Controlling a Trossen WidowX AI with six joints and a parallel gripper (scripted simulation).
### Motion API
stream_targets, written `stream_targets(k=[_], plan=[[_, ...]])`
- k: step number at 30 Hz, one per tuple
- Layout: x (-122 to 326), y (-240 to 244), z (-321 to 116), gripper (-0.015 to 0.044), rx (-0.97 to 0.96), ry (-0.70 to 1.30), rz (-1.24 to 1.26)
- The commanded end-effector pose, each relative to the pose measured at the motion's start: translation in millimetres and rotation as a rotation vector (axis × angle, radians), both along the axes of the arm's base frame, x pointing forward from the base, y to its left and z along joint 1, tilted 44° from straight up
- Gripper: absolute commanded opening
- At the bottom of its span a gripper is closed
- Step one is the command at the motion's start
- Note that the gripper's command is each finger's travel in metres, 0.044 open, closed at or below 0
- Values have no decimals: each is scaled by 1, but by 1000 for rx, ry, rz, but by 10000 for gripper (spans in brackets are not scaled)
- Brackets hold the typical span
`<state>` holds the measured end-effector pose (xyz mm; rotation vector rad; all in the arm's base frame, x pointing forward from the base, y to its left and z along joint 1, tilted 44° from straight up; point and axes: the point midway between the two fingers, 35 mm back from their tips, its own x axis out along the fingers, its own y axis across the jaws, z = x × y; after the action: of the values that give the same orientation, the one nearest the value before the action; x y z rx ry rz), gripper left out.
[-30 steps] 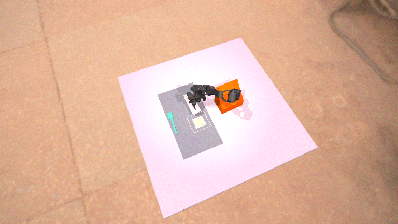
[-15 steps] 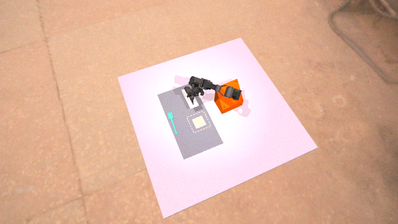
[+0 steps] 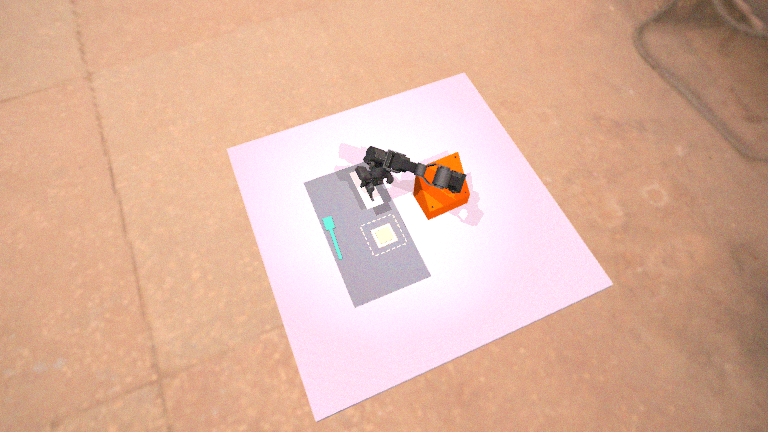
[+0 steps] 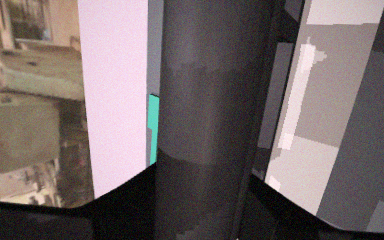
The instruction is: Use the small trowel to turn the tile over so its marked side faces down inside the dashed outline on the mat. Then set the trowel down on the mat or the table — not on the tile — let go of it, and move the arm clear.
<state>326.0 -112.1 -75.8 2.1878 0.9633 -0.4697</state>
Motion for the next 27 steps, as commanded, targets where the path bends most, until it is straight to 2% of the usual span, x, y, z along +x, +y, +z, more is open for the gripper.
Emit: stream_targets(k=[1, 27], plan=[[2, -2, 1, 0, -4, -9, 2], [7, 6, 6, 0, -9, -26, 25]])
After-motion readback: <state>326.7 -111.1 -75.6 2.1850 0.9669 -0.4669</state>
